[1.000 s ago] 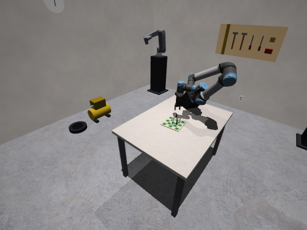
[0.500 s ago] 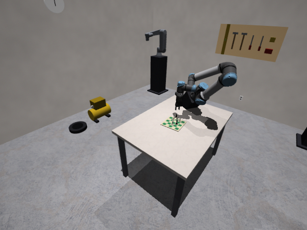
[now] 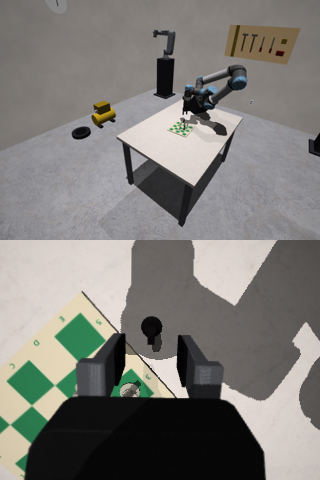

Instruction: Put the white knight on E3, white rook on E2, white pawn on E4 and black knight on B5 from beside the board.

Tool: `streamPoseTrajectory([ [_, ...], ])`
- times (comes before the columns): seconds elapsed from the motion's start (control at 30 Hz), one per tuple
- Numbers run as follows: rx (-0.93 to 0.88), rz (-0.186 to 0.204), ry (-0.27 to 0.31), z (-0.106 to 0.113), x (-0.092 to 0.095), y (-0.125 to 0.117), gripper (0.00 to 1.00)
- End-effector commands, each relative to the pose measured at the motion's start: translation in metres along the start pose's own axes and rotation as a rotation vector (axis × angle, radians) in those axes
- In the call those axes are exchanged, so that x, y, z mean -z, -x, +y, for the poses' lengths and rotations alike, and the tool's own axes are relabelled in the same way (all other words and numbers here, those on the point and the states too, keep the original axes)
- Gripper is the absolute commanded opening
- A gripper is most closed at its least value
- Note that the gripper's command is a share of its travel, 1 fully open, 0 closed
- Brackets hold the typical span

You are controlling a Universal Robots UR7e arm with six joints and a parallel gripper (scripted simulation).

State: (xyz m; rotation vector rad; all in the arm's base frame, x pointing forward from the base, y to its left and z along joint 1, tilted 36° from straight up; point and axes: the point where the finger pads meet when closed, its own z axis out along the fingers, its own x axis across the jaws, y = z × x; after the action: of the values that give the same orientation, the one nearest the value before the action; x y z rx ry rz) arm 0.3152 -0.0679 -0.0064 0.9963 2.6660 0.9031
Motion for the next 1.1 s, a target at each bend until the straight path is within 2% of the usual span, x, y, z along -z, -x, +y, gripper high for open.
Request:
streamPoseTrajectory([
  [0.0,0.0,-0.001,0.0,0.0,0.0,0.0,0.73],
  [0.57,0.0,-0.001,0.0,0.0,-0.001,0.0,0.73],
  [1.07,0.0,-0.001,0.0,0.0,-0.014,0.0,0.73],
])
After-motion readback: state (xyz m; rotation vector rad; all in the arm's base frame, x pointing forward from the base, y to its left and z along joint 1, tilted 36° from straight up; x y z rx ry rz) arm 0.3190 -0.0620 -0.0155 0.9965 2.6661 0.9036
